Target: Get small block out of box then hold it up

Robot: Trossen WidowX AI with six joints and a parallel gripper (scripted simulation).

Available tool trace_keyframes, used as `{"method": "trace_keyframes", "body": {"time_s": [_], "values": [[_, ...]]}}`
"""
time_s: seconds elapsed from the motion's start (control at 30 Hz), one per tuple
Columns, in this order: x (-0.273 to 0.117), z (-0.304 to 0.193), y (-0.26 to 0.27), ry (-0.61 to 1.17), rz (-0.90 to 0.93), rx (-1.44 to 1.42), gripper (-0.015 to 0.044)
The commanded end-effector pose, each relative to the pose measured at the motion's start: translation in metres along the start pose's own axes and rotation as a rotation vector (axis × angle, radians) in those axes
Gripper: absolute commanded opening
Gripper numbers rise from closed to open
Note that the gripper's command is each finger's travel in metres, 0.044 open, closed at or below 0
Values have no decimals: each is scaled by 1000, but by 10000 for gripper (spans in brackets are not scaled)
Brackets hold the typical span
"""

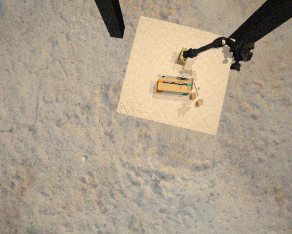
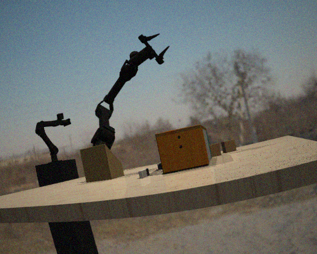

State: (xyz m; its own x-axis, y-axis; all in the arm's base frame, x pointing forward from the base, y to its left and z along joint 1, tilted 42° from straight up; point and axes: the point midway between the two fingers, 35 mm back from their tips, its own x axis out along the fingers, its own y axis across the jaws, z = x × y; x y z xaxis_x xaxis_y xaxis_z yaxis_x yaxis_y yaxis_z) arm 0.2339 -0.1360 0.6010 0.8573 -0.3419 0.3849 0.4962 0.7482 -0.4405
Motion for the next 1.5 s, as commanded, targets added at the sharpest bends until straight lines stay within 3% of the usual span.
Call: {"method": "trace_keyframes", "body": {"time_s": [0.0,0.27,0.53,0.8,1.07,1.47], "values": [[23,-58,25,150,103,-80,400],[40,-171,82,402,375,-246,400],[19,-280,152,578,779,-451,400],[-46,-369,226,611,1315,-592,400],[-135,-416,281,446,1867,-586,400],[-142,-417,285,426,1907,-578,400]]}}
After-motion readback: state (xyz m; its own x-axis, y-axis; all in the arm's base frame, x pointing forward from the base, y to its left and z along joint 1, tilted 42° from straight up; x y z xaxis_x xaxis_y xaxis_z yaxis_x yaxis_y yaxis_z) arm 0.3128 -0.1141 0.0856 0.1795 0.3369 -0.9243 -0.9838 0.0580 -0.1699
